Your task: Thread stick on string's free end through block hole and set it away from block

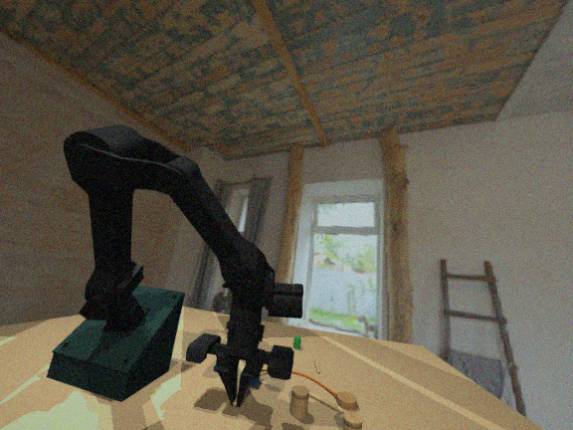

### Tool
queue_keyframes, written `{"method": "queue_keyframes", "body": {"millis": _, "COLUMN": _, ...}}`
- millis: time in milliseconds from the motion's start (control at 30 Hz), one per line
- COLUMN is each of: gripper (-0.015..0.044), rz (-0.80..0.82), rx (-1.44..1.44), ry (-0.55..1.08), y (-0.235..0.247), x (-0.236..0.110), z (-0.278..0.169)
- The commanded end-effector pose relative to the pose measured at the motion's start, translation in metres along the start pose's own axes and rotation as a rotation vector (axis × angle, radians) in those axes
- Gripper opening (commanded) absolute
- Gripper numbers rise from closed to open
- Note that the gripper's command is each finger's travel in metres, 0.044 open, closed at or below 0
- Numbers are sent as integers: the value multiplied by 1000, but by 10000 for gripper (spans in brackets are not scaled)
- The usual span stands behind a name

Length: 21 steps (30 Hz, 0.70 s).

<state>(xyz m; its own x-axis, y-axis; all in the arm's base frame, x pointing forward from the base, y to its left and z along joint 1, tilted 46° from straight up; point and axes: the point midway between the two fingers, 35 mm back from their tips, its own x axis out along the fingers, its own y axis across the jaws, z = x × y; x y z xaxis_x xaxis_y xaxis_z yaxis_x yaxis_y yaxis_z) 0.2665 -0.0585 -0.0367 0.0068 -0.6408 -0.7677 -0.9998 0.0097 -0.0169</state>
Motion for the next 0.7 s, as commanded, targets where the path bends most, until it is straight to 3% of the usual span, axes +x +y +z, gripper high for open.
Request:
{"method": "queue_keyframes", "body": {"millis": 0, "gripper": 0, "rz": 0, "rx": -5, "ry": 4, "y": 1, "x": -1, "z": -6}}
{"method": "queue_keyframes", "body": {"millis": 667, "gripper": 0, "rz": 6, "rx": -3, "ry": 4, "y": 0, "x": 1, "z": -27}}
